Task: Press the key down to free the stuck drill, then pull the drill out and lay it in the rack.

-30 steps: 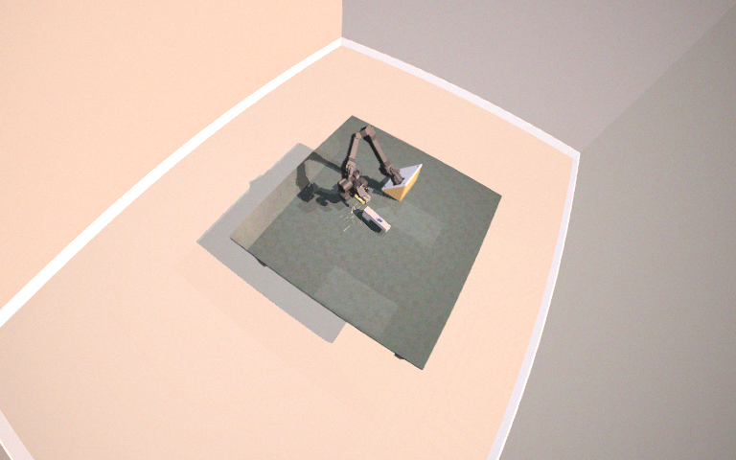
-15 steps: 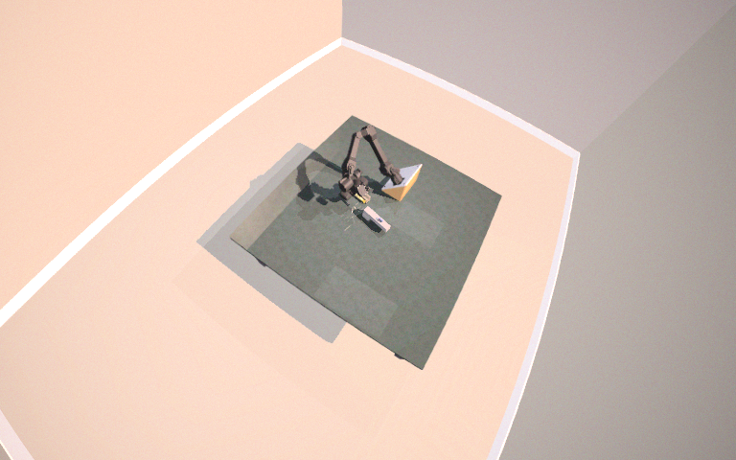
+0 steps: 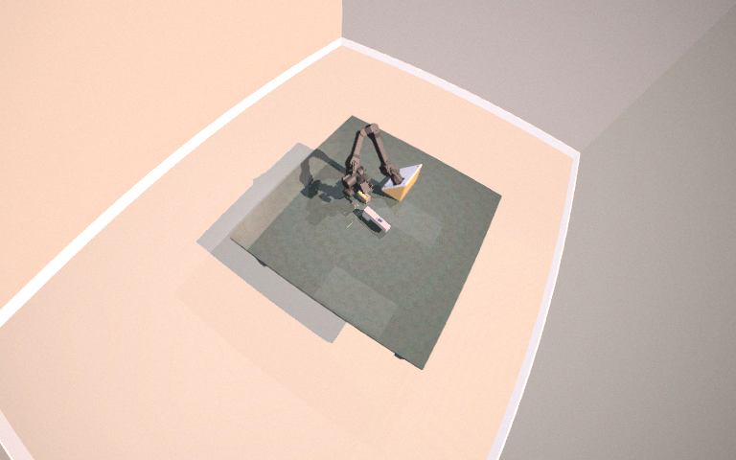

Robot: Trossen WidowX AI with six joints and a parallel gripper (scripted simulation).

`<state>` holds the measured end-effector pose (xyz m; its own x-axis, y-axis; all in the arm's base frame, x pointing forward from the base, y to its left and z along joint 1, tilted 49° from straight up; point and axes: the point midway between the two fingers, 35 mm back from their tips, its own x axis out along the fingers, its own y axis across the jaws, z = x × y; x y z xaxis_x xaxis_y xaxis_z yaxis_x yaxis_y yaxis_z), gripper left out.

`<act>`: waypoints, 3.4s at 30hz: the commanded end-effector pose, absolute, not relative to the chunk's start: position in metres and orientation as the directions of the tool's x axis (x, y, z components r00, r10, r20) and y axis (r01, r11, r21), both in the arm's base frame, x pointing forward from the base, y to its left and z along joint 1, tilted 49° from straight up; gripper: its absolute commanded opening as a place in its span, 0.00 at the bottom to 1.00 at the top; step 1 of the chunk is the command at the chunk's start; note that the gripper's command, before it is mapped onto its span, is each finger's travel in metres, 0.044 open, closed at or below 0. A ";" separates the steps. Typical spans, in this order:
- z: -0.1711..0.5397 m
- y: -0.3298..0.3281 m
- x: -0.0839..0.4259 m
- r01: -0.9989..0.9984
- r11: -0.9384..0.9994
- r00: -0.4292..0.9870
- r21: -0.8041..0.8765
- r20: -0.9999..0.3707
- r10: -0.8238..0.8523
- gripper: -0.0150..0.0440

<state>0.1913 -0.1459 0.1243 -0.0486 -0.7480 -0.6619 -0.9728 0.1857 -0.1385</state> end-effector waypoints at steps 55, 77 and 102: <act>0.098 -0.183 0.153 -0.973 0.182 -0.045 -0.141 -0.658 -0.752 0.25; 0.102 -0.179 0.153 -0.972 0.184 -0.045 -0.144 -0.656 -0.753 1.00; 0.163 -0.109 0.186 -0.961 0.087 0.122 -0.263 -0.682 -0.721 1.00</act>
